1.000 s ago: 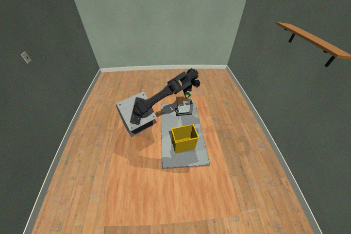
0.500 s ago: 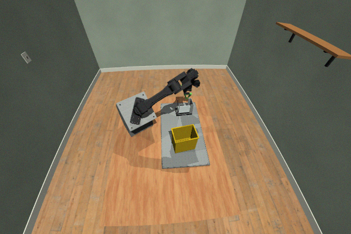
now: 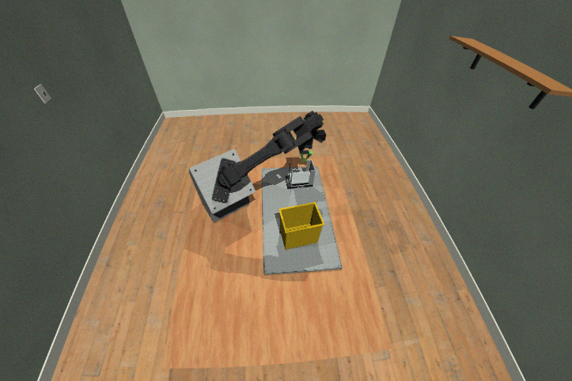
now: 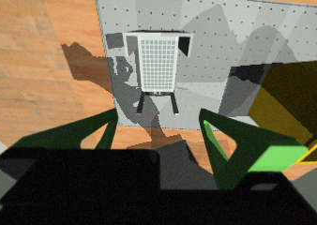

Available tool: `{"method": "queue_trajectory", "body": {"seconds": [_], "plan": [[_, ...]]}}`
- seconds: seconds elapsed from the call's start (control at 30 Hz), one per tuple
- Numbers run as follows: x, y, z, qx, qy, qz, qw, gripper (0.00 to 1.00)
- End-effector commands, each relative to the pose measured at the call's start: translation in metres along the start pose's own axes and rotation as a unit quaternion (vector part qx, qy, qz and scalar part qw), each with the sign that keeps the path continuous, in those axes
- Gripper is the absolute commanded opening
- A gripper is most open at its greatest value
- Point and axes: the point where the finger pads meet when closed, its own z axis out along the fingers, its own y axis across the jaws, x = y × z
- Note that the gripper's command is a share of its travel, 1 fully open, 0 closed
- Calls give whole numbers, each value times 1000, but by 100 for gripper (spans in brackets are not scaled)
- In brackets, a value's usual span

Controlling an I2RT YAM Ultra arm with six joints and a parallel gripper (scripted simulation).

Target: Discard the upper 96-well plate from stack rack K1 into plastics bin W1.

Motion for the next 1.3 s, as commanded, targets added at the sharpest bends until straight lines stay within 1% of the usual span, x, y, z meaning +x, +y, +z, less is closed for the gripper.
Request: {"method": "queue_trajectory", "body": {"seconds": [0.0,0.03,0.1,0.13,0.17,0.23,0.37,0.47,0.53,0.6,0.7,0.8,0.93,1.03,1.1,1.23,1.27], "plan": [[-17,3,-13,-13,-26,15,999,100],[-16,2,-8,-11,-23,15,1000,100],[-16,2,-8,-11,-23,15,1000,100],[-5,7,-4,-6,-18,0,1000,100],[0,7,2,-1,-13,-7,1000,100],[2,8,8,1,-10,-10,1000,100],[-1,2,18,2,-7,-1,1000,100],[-2,6,15,-2,-14,-5,1000,100],[-2,6,18,-3,-15,-4,1000,100],[-1,5,25,0,-11,-4,1000,100],[-4,3,24,-3,-14,0,1000,100],[1,5,36,2,-7,-6,1000,100],[-2,6,36,-2,-13,-5,1000,100],[0,4,46,1,-9,-4,1000,100],[-1,4,49,1,-9,-3,1000,100],[-1,5,51,0,-10,-5,1000,100],[-9,5,42,-7,-22,3,1000,100]]}}
